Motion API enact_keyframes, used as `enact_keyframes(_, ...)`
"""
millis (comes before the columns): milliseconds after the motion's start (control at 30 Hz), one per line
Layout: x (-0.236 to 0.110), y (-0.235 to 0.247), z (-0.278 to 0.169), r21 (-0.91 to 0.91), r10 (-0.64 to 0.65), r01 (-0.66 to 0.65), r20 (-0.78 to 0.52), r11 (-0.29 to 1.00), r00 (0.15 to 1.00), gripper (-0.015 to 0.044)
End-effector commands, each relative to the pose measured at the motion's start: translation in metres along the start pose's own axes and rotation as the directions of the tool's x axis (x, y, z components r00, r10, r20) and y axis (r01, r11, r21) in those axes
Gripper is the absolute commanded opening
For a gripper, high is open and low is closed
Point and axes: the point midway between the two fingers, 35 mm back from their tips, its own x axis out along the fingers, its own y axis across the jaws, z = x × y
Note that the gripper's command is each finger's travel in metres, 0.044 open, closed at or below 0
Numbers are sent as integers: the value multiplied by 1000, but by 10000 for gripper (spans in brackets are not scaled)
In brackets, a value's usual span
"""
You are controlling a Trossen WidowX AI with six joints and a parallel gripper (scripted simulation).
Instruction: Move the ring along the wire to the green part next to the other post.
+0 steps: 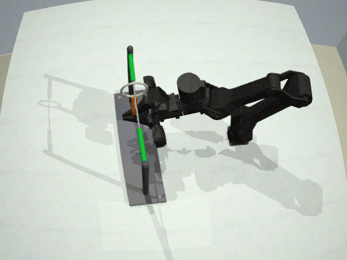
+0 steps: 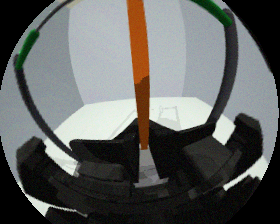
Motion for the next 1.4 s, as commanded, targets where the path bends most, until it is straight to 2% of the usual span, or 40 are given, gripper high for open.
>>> enact_keyframes(0,-1,3,0,8,-5,5,0,1000,1000,-150)
enact_keyframes(667,0,26,1,29,-15,15,-1,999,1000,-150)
enact_keyframes(1367,1,41,2,-28,27,-27,-4,999,1000,-150)
